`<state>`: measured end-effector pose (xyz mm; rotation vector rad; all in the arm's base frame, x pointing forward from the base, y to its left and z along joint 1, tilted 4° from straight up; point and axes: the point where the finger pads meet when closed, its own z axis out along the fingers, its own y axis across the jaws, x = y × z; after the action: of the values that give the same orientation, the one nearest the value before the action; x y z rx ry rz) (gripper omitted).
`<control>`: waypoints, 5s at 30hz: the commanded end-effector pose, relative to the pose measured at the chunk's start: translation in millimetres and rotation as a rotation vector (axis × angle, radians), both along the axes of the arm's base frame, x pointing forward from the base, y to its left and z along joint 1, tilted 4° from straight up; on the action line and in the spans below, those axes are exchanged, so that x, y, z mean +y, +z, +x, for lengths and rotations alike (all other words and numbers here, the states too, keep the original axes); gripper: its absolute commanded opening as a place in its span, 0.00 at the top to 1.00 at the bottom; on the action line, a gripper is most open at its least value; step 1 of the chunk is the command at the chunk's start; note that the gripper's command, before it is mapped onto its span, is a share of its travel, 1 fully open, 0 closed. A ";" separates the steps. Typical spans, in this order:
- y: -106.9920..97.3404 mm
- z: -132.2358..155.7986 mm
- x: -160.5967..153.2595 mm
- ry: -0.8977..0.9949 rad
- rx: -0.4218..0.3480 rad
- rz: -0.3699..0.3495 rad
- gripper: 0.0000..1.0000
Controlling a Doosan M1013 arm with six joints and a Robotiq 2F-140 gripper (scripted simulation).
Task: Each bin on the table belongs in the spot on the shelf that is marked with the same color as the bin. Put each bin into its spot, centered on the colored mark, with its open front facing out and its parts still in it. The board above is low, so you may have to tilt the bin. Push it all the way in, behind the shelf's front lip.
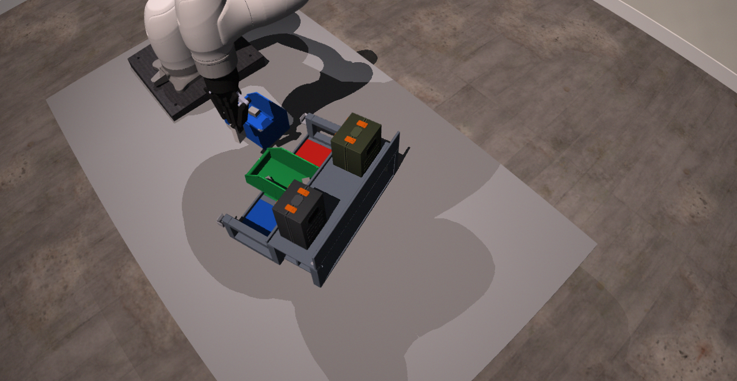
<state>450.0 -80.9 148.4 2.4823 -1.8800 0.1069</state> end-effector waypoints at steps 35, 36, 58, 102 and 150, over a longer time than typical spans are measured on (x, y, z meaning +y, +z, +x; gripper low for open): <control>-36.0 1.4 -2.1 0.000 0.000 0.000 0.90; -39.3 1.5 -2.3 0.000 0.000 0.000 0.90; -98.5 3.8 -5.7 0.000 0.000 0.000 0.90; -110.1 6.8 -5.6 0.000 0.000 0.000 0.90; -109.7 20.7 -1.7 0.000 0.000 0.000 0.90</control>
<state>470.7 -82.6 38.6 2.4815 -1.8800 0.1070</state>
